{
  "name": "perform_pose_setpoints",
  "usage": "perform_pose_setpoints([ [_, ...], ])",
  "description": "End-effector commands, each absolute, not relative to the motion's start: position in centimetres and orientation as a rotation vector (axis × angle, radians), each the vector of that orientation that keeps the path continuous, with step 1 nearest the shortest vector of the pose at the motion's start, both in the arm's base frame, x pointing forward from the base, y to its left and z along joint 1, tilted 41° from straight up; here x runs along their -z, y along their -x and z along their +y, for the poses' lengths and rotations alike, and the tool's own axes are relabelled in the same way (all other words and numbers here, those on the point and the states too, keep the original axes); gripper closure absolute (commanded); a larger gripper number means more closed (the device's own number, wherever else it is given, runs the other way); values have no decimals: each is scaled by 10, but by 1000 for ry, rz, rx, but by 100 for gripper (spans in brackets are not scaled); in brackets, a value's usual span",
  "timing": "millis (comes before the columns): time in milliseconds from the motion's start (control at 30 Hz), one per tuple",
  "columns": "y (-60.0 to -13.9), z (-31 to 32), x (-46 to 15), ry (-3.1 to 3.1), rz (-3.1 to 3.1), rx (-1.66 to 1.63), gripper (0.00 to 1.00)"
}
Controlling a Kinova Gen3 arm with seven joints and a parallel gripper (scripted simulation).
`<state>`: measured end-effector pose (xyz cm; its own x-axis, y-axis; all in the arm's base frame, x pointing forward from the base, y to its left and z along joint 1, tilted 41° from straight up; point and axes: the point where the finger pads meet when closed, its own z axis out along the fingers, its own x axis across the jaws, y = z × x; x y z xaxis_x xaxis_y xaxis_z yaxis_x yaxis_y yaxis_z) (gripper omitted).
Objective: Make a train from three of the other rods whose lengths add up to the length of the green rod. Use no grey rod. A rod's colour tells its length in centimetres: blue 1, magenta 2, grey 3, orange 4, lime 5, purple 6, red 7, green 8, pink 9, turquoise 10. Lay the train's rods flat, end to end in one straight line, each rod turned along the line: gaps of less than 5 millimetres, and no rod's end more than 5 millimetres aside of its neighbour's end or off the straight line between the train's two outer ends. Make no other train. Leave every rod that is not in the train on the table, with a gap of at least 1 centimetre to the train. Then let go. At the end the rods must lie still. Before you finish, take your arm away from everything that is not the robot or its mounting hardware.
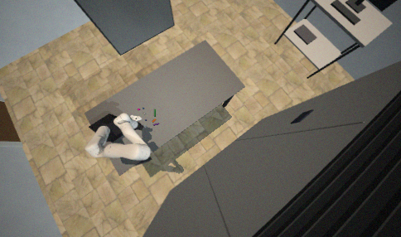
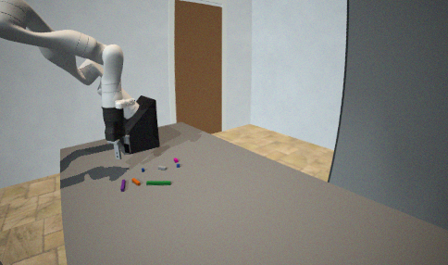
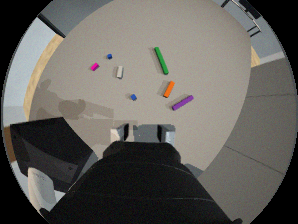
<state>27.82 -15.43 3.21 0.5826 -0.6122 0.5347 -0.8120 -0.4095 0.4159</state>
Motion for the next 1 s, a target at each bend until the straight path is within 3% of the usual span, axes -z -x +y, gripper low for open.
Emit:
perform_pose_setpoints([
  [0,-279,-154,-31,-2201,-1067,-375,0],
  [967,-282,-154,-28,-2263,-945,-348,0],
])
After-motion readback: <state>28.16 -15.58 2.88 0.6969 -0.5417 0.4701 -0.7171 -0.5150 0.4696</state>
